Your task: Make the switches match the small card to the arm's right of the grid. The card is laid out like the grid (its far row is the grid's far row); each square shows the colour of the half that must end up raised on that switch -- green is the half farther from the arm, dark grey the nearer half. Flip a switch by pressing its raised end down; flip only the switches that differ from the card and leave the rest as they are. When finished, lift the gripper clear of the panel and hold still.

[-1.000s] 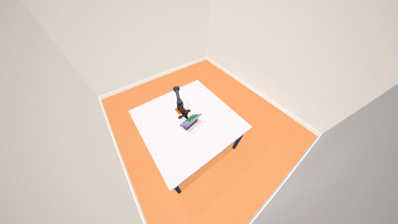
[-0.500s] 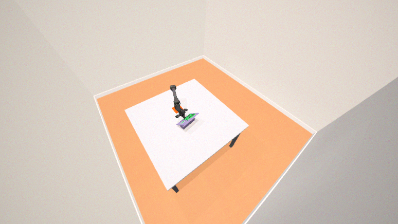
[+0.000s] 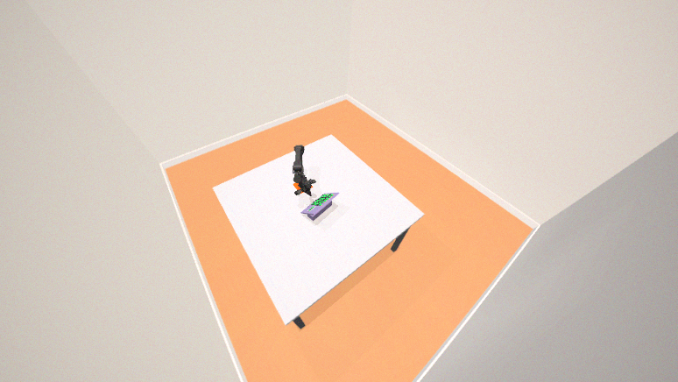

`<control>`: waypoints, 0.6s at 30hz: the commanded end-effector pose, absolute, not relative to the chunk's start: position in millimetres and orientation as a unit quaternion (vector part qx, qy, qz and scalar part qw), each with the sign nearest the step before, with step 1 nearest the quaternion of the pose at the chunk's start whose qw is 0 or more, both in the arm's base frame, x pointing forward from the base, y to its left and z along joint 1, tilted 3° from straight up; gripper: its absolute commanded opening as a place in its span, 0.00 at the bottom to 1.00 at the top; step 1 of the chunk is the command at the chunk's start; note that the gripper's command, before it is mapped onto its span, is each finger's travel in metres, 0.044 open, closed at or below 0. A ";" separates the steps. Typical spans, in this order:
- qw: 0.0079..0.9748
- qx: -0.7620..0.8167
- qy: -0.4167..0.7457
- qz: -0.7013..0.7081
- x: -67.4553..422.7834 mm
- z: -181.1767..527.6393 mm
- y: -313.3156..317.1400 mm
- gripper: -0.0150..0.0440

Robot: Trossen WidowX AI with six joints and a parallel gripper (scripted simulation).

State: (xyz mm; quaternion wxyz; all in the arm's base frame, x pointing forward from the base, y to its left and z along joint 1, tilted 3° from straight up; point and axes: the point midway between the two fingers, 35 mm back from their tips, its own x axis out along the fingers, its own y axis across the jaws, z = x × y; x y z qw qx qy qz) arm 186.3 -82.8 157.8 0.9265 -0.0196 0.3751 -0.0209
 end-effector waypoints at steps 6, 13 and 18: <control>0.925 -0.021 0.380 -0.015 200.1 181.5 -60.9 0.25; 0.928 -0.018 0.372 -0.016 213.3 201.2 -41.2 0.25; 0.928 -0.018 0.372 -0.016 213.3 201.2 -41.2 0.25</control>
